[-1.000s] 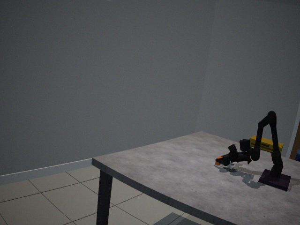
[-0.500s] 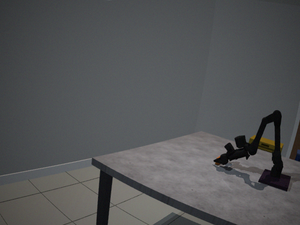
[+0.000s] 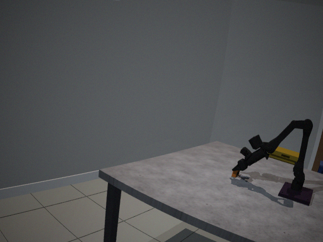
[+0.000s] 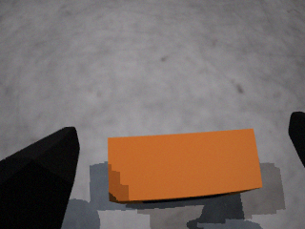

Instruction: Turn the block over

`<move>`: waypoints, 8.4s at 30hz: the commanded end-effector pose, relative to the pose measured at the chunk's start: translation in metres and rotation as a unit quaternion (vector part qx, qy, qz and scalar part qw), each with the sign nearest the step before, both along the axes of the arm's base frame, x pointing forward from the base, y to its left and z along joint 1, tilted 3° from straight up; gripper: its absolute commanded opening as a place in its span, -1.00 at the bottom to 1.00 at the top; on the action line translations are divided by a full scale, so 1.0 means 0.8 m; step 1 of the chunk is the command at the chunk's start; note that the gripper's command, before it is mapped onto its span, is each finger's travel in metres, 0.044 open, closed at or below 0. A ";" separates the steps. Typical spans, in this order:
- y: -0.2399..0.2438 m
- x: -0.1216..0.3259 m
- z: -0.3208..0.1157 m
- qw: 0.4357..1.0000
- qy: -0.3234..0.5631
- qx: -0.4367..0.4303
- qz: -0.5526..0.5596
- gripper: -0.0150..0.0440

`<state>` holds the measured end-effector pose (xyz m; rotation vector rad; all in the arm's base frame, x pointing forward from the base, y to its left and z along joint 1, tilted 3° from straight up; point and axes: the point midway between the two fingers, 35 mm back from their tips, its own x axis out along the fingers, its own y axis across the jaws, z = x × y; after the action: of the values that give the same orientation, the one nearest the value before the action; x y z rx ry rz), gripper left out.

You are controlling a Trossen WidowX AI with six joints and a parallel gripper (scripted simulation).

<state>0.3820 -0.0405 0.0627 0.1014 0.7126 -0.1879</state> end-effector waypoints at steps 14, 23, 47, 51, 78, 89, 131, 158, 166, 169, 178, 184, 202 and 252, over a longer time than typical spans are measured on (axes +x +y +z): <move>0.005 -0.038 0.056 0.995 0.097 0.035 0.004 1.00; -0.002 -0.005 0.075 0.973 0.226 0.057 0.006 1.00; -0.003 0.010 0.052 0.923 0.373 0.091 0.016 1.00; -0.003 0.011 0.039 0.923 0.373 0.091 0.016 1.00; -0.001 0.015 -0.008 0.923 0.373 0.091 0.016 0.91; -0.001 0.015 -0.008 0.923 0.373 0.091 0.016 0.40; -0.003 0.019 0.017 0.959 0.274 0.067 0.013 -0.49; 0.000 0.006 0.011 0.995 0.097 0.034 0.004 -0.49; -0.001 0.015 0.000 0.997 0.071 0.028 0.004 -0.49; -0.001 0.021 -0.008 0.999 0.049 0.022 0.004 -0.49; -0.001 0.031 -0.029 1.000 -0.015 0.007 0.002 -0.49; -0.001 0.032 -0.038 0.998 -0.058 -0.002 0.001 -0.49; 0.002 0.007 -0.040 0.982 -0.184 -0.025 -0.008 -0.49; 0.002 0.005 -0.035 0.979 -0.201 -0.028 -0.009 1.00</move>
<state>0.3858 -0.0378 0.0345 0.0928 0.3025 -0.1925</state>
